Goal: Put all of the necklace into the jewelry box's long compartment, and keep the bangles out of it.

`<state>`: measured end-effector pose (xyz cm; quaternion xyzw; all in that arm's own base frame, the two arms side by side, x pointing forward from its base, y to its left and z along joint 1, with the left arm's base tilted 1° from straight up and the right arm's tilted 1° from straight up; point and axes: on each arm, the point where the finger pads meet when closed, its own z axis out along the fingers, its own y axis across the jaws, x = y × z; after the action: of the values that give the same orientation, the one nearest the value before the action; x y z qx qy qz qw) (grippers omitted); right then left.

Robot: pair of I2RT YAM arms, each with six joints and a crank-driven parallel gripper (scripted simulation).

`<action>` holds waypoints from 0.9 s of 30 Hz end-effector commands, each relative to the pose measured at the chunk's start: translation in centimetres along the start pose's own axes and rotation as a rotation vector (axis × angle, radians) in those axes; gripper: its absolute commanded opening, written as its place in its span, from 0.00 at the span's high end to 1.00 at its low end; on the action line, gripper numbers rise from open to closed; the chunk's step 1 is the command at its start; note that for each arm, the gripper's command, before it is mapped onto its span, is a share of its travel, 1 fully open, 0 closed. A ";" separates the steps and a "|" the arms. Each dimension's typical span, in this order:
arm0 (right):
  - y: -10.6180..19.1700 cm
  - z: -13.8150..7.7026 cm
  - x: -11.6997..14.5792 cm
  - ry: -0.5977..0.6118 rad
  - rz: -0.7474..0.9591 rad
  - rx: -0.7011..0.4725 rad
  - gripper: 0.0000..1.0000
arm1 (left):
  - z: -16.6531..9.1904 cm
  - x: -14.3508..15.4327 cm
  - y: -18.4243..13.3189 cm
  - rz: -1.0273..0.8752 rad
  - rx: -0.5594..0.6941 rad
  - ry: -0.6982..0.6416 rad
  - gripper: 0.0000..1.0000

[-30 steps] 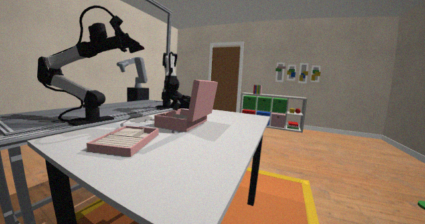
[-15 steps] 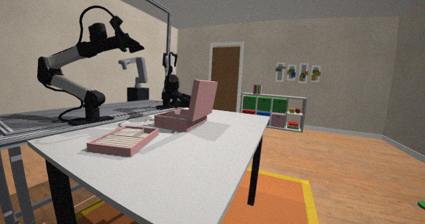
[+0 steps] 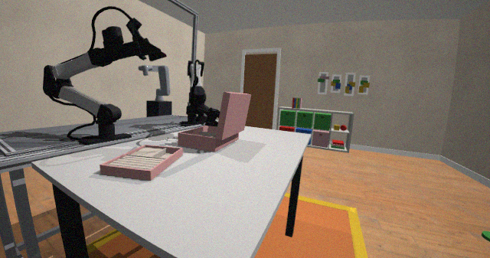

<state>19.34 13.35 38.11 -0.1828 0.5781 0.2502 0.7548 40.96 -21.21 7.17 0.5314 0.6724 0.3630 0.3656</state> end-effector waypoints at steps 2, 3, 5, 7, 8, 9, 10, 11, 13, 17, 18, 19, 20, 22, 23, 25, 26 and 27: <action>-0.2 0.1 -1.3 -0.034 0.000 0.014 0.00 | -2.9 -0.5 1.6 -0.037 -0.034 -0.024 0.44; -0.2 0.1 -1.3 -0.034 0.000 0.014 0.00 | -3.4 -0.5 1.6 -0.037 -0.034 -0.024 0.31; -0.2 0.1 -1.3 -0.034 0.000 0.014 0.00 | -3.9 -0.5 1.5 -0.037 -0.034 -0.024 0.31; -0.2 0.1 -1.3 -0.034 0.000 0.014 0.00 | -4.6 -0.6 1.6 -0.040 -0.036 -0.026 0.31; -0.2 0.1 -1.3 -0.034 0.000 0.014 0.00 | -5.4 -0.5 1.5 -0.037 -0.034 -0.024 0.31; -0.2 0.1 -1.3 -0.034 0.000 0.014 0.00 | -6.4 -0.4 1.4 -0.037 -0.033 -0.024 0.31; -0.2 0.1 -1.3 -0.034 0.000 0.014 0.00 | -7.5 -0.4 1.4 -0.037 -0.033 -0.024 0.31; -0.2 0.1 -1.3 -0.034 0.000 0.014 0.00 | -8.5 -0.3 1.4 -0.037 -0.034 -0.024 0.31; -0.2 0.1 -1.3 -0.034 0.000 0.014 0.00 | -9.3 -0.7 1.3 -0.045 -0.020 -0.036 0.19; -0.2 0.1 -1.3 -0.034 0.000 0.014 0.00 | -9.3 -0.8 0.8 -0.098 0.072 -0.048 0.00; -0.2 0.1 -1.3 -0.034 0.000 0.014 0.00 | -9.3 -0.9 0.6 -0.123 0.107 -0.053 0.00; -0.2 0.1 -1.3 -0.034 0.000 0.014 0.00 | -9.5 -1.1 0.6 -0.154 0.145 -0.060 0.00; -0.2 0.1 -1.3 -0.034 0.000 0.014 0.00 | -9.6 -1.5 0.9 -0.198 0.184 -0.070 0.00; -0.2 0.1 -1.3 -0.034 0.000 0.014 0.00 | -9.8 -1.9 1.3 -0.250 0.225 -0.080 0.00; -0.2 0.1 -1.3 -0.034 0.000 0.014 0.00 | -9.8 -1.9 1.3 -0.250 0.225 -0.080 0.00; -0.2 0.1 -1.3 -0.034 0.000 0.014 0.00 | -9.8 -3.0 2.3 -0.360 0.311 -0.095 0.00; -0.2 0.1 -1.3 -0.034 0.000 0.014 0.00 | -9.9 -3.5 3.3 -0.408 0.329 -0.109 0.00; -0.2 0.1 -1.3 -0.034 0.000 0.014 0.00 | -9.6 -3.9 3.5 -0.437 0.351 -0.109 0.00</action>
<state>19.34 13.35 38.11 -0.1828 0.5781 0.2502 0.7548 34.07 -24.28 13.25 0.4930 0.7516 0.2136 0.3828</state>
